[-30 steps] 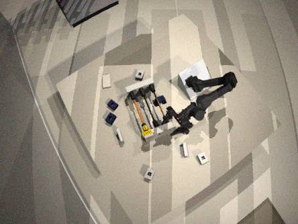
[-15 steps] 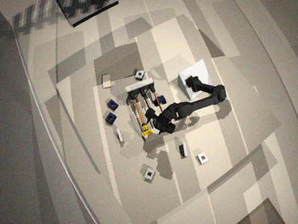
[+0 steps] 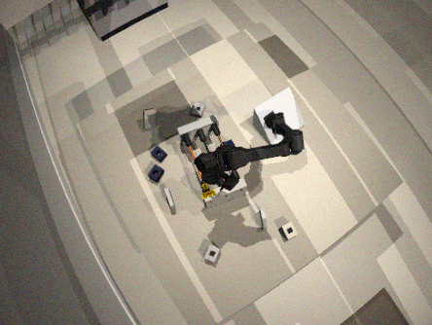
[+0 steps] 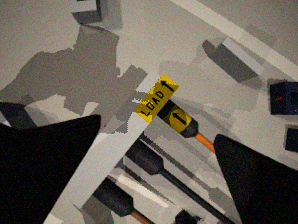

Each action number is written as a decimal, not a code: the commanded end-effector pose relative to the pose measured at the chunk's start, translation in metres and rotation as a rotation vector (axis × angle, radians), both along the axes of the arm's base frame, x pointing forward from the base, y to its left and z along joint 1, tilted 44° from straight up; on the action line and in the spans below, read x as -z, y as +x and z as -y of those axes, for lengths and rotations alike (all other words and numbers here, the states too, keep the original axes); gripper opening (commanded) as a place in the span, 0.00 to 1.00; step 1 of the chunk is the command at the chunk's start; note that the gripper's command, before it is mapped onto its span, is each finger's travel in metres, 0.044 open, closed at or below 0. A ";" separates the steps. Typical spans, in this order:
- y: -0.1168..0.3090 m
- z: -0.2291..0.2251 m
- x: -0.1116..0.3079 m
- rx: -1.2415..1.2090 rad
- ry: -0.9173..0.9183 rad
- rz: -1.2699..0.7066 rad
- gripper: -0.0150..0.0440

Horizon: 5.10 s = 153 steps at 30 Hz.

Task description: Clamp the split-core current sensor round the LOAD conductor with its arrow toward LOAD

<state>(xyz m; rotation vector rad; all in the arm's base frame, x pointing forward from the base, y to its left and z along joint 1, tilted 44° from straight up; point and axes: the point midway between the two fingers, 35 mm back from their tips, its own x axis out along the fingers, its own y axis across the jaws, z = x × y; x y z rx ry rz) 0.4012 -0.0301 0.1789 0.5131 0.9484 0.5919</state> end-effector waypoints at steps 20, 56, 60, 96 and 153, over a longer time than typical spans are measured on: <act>-0.054 0.039 0.066 0.127 0.003 -0.169 0.81; -0.185 0.028 0.187 0.321 0.056 -0.496 0.81; -0.182 0.024 0.192 0.321 0.057 -0.496 0.81; -0.176 0.009 0.208 0.315 0.053 -0.490 0.62; -0.227 -0.003 0.199 0.319 0.068 -0.508 0.81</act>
